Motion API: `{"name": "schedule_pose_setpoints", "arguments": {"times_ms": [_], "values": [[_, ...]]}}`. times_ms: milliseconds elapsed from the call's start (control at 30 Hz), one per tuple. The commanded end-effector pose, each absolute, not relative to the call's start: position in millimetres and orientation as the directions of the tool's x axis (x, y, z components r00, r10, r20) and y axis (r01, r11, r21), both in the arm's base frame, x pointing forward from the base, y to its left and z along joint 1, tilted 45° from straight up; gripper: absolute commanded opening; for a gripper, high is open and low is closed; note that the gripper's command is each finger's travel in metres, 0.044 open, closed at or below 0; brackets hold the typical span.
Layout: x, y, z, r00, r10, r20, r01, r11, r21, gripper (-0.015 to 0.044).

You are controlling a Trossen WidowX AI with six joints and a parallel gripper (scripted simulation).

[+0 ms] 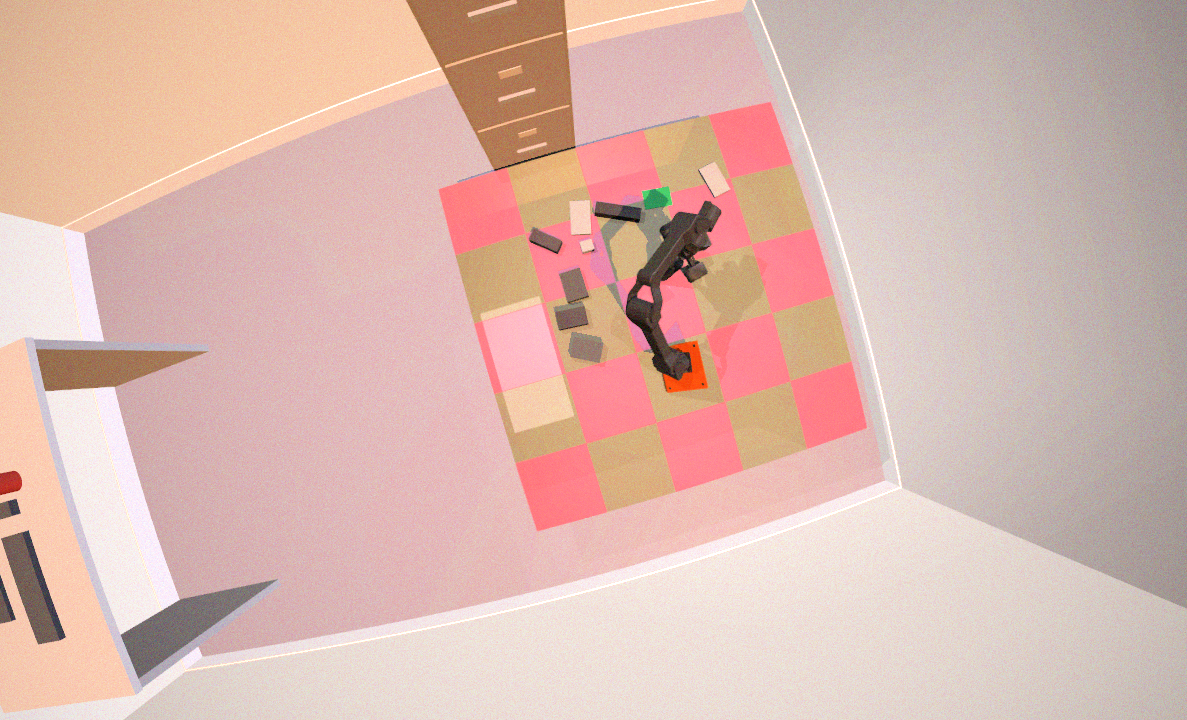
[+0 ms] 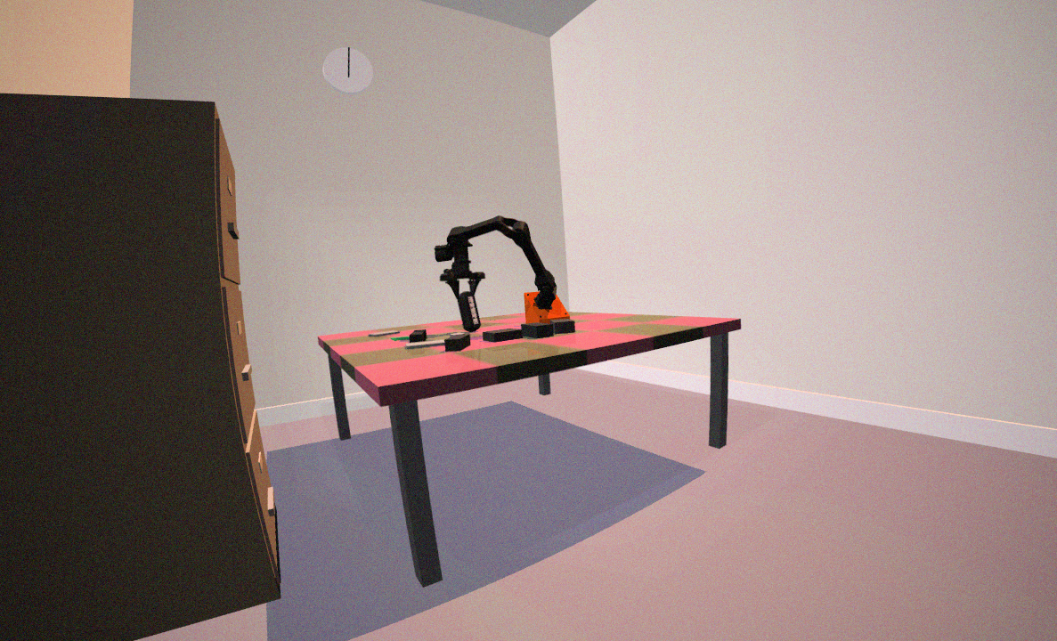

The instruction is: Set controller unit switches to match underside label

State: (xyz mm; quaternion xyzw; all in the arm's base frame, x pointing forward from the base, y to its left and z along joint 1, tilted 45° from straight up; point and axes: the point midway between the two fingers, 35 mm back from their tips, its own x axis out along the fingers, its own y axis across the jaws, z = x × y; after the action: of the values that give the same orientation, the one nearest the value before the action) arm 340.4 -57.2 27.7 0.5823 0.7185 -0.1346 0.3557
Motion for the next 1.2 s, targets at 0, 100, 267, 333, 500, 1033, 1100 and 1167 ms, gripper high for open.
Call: {"name": "schedule_pose_setpoints", "arguments": {"times_ms": [0,100,267,333,500,1033,1100,1167], "values": [[341.3,-55.8,21.8,-0.078,0.732,-0.677,0.931,0.296,0.213,0.0338],[342.1,-56.8,19.9,-0.076,0.727,-0.682,0.931,0.296,0.213,0.0338],[343.3,-58.4,16.9,-0.071,0.720,-0.691,0.931,0.296,0.213,0.0338],[343.8,-59.1,15.6,-0.069,0.717,-0.694,0.931,0.296,0.213,0.0338],[345.0,-60.6,12.5,-0.065,0.709,-0.703,0.931,0.296,0.213,0.0338],[349.0,-65.3,1.9,-0.059,0.698,-0.714,0.931,0.296,0.213,0.0338],[349.5,-65.9,0.5,-0.059,0.698,-0.714,0.931,0.296,0.213,0.0338],[350.0,-66.4,-0.9,-0.059,0.698,-0.714,0.931,0.296,0.213,0.0338]]}}
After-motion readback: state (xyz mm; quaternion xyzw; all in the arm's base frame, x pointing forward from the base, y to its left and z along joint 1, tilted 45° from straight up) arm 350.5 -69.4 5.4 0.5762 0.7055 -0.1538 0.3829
